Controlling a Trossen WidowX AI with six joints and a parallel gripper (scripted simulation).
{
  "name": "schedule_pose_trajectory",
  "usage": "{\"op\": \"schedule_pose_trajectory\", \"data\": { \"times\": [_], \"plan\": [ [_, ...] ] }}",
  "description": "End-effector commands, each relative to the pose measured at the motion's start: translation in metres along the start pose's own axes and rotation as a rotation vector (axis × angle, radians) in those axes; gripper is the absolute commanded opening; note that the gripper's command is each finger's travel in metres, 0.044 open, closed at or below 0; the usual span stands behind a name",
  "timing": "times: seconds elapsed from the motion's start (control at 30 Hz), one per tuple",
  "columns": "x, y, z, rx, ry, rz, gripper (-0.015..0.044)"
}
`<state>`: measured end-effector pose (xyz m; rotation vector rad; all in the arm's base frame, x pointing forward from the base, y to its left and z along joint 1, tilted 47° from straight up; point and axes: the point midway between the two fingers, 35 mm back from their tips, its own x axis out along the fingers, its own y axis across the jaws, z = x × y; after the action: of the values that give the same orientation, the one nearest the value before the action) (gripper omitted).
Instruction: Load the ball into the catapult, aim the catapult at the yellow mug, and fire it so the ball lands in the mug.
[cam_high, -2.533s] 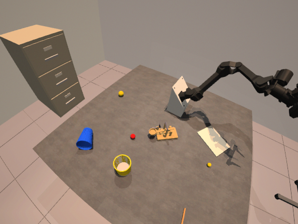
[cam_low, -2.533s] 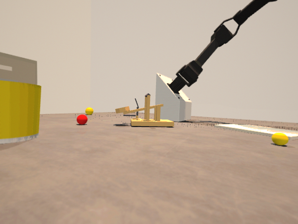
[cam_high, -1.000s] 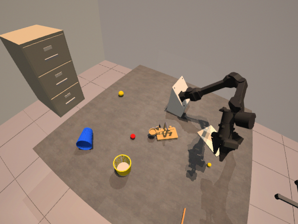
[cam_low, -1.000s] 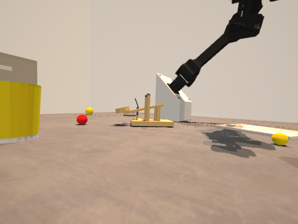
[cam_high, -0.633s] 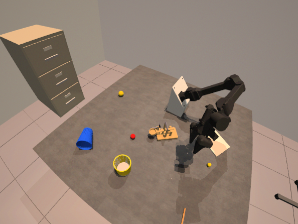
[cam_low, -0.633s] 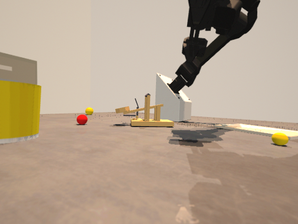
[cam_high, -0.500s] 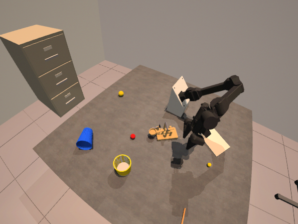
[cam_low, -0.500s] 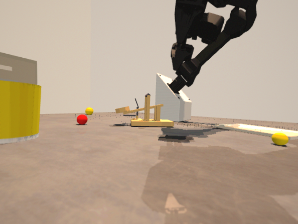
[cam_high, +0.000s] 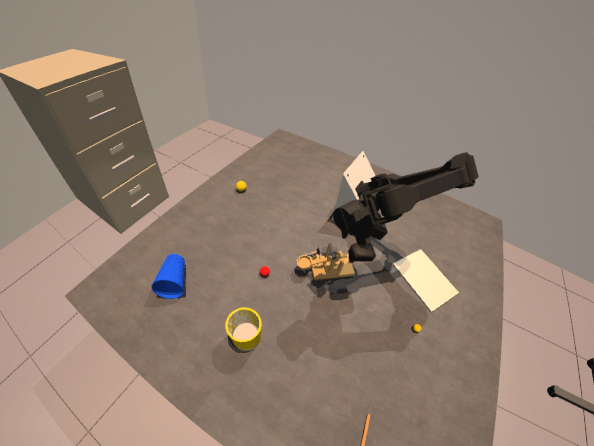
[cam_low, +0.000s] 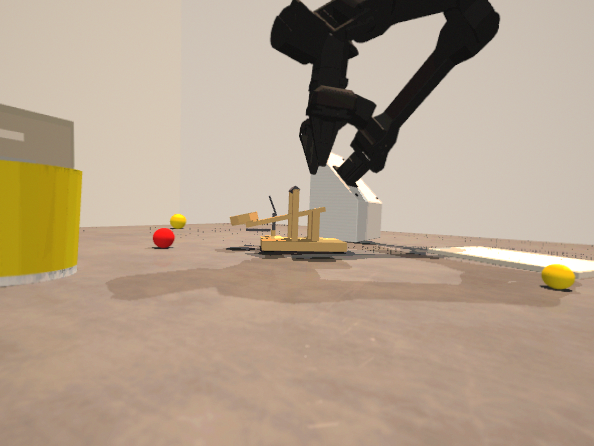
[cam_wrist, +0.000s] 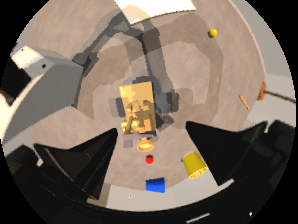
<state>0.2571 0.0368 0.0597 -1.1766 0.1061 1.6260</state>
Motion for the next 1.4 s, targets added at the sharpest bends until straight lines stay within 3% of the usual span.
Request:
{"op": "schedule_pose_trajectory", "data": {
  "times": [0.0, 0.17, 0.33, 1.37],
  "plan": [
    [0.004, 0.022, 0.007, -0.049, -0.082, 0.018, 0.044],
    [0.007, 0.023, 0.008, -0.052, -0.087, 0.019, 0.044],
    [0.051, 0.024, 0.012, -0.052, -0.089, 0.017, 0.044],
    [0.096, 0.024, 0.015, -0.052, -0.09, 0.016, 0.044]
  ]
}}
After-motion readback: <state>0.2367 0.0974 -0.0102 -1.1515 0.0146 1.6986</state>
